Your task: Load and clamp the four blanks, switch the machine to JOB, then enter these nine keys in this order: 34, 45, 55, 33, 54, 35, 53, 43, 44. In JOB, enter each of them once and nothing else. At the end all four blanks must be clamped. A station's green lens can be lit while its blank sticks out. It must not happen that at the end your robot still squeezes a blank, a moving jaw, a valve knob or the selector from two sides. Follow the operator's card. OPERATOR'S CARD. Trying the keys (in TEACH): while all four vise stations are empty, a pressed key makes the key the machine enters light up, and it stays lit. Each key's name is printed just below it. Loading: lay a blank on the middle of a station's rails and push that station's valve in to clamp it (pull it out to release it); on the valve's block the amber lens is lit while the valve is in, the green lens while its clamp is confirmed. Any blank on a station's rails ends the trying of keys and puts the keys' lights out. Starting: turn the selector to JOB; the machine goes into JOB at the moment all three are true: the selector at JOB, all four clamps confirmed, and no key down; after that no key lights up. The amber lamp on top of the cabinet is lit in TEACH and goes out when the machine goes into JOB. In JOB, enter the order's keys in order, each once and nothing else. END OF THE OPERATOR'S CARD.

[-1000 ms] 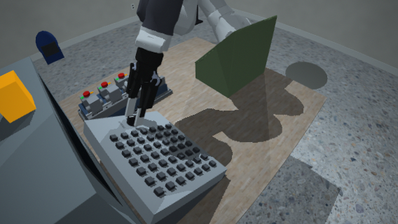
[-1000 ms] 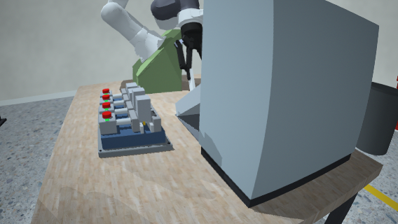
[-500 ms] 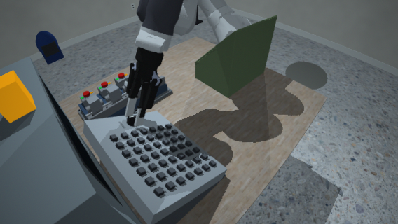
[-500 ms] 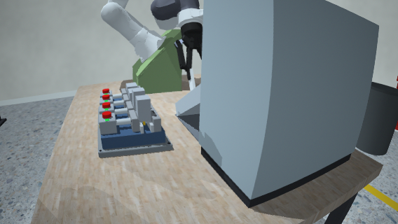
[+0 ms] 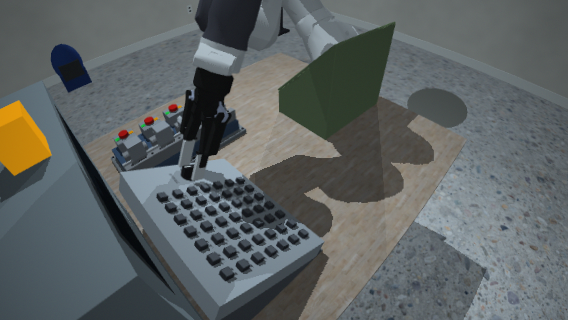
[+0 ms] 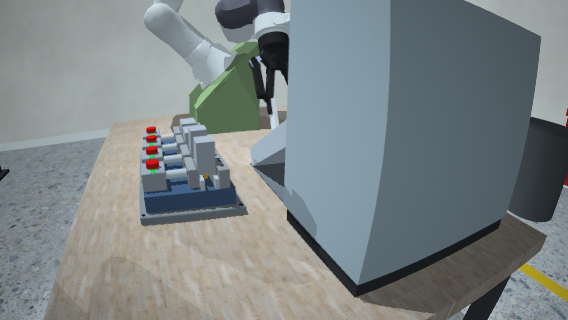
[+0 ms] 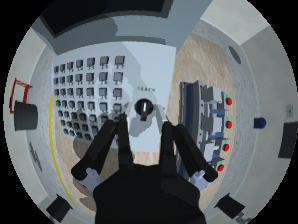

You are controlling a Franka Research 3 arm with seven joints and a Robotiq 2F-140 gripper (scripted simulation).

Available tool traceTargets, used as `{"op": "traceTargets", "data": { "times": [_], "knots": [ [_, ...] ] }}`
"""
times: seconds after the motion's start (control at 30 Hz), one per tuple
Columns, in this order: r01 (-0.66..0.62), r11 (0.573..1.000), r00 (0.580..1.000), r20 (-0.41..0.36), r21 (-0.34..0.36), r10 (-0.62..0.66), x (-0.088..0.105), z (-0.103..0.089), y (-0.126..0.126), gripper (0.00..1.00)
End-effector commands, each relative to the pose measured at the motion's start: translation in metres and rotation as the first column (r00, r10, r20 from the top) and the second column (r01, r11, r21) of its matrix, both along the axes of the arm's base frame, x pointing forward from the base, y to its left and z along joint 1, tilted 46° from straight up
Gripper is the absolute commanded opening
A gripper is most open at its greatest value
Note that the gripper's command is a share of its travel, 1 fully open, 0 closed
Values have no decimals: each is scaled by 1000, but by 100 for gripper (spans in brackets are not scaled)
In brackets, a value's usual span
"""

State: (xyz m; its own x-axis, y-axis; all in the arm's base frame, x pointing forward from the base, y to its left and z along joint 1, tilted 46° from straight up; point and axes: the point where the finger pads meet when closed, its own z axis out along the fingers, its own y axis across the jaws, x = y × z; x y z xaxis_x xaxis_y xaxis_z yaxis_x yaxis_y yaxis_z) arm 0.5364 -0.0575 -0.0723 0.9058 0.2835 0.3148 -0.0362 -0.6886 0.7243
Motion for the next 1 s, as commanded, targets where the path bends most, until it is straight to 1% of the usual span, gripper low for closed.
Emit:
{"op": "traceTargets", "data": {
  "times": [0.0, 0.17, 0.2, 0.97],
  "knots": [
    [4, 1000, 1000, 5, 6, -4, 1, -1, 1, 33],
    [4, 1000, 1000, 5, 6, -4, 1, -1, 1, 33],
    [4, 1000, 1000, 5, 6, -4, 1, -1, 1, 0],
    [4, 1000, 1000, 5, 6, -4, 1, -1, 1, 0]
  ]
}}
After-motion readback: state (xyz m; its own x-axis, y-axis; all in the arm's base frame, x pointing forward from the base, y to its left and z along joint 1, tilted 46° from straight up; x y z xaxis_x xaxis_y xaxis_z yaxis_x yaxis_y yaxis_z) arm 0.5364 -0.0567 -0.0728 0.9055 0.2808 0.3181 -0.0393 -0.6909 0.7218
